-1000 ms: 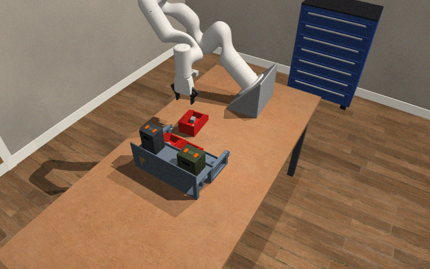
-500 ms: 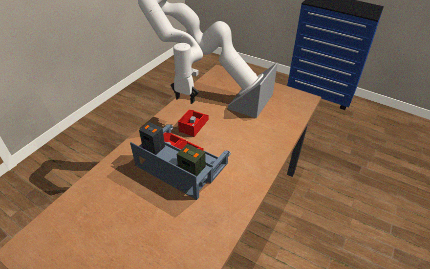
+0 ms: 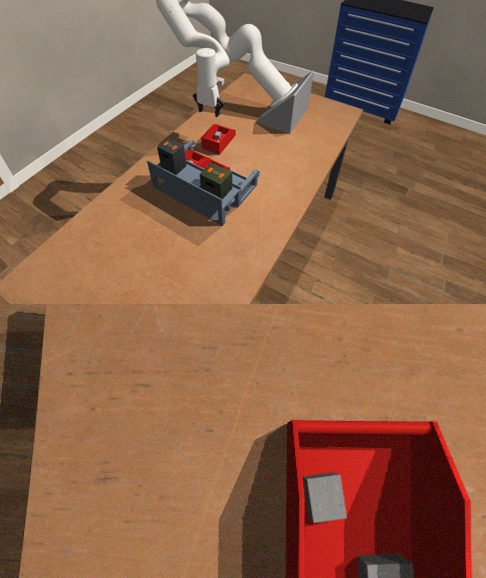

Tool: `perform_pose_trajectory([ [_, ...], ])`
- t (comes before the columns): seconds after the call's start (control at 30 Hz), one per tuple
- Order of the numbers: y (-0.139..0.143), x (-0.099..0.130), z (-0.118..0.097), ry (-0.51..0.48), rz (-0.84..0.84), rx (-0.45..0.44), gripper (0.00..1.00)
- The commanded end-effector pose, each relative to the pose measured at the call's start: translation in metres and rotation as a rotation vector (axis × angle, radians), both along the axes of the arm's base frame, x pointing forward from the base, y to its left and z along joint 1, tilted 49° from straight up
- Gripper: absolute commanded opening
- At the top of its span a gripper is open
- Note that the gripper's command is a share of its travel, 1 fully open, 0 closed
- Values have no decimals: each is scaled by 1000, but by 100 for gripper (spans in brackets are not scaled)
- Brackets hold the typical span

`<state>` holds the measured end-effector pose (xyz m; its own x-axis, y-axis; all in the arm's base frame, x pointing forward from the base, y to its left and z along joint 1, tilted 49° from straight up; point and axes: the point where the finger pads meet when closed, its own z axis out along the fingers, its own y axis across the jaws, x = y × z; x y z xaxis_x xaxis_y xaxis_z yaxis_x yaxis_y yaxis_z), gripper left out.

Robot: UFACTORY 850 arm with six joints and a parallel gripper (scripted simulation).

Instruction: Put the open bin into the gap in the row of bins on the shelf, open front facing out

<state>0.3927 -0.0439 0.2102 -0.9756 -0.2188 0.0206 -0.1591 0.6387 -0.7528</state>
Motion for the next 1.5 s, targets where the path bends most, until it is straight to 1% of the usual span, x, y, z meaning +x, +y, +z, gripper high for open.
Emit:
perform_pose_trajectory([
  [0.0,1,0,1,-1,0,0,100],
  [0.5,1,0,1,-1,0,0,100],
  [0.53,1,0,1,-1,0,0,29],
  [1.47,1,0,1,-1,0,0,29],
])
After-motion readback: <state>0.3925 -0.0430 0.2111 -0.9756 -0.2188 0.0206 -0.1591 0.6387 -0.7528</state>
